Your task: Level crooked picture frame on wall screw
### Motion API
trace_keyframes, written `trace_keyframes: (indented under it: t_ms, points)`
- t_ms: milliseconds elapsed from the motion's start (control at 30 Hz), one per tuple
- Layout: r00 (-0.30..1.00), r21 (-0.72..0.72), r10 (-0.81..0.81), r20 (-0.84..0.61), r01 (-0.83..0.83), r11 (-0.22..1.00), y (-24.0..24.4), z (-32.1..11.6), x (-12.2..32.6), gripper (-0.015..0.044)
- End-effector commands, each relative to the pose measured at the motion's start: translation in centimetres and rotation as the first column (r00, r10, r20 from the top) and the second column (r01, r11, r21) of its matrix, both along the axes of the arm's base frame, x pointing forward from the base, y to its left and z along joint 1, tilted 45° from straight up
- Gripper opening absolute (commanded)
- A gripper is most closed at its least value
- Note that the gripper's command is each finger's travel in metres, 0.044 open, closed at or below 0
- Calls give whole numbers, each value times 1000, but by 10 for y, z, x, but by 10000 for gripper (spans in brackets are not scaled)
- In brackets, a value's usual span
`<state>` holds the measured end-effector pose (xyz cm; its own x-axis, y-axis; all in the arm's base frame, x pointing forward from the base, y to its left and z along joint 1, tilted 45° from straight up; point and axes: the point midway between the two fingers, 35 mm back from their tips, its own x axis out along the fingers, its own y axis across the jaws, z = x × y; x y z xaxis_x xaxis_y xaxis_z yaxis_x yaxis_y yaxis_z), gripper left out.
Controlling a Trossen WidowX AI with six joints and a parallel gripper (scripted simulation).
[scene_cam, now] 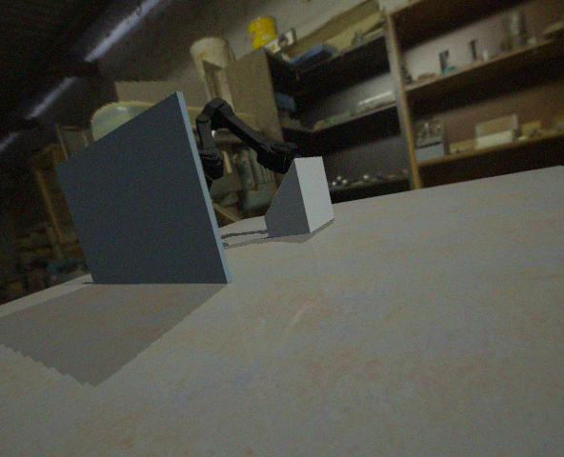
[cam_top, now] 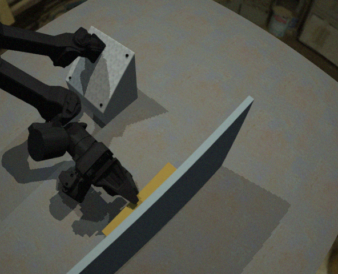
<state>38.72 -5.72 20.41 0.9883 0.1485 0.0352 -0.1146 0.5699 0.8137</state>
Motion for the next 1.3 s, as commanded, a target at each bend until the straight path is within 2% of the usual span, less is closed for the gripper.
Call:
trace_keyframes:
  t_ms: [0, 433, 633, 867, 933, 1267]
  points:
    - [1000, -5, -4, 3, 4, 1000, 0, 0, 0, 260]
    - [1000, -5, -4, 3, 4, 1000, -1, 1, 0, 260]
    - [1000, -5, -4, 3, 4, 1000, -1, 1, 0, 103]
    - [1000, -5, -4, 3, 4, 1000, -1, 1, 0, 56]
    - [1000, -5, -4, 3, 4, 1000, -1, 1, 0, 3]
    - [1000, -5, -4, 3, 4, 1000, 0, 1, 0, 0]
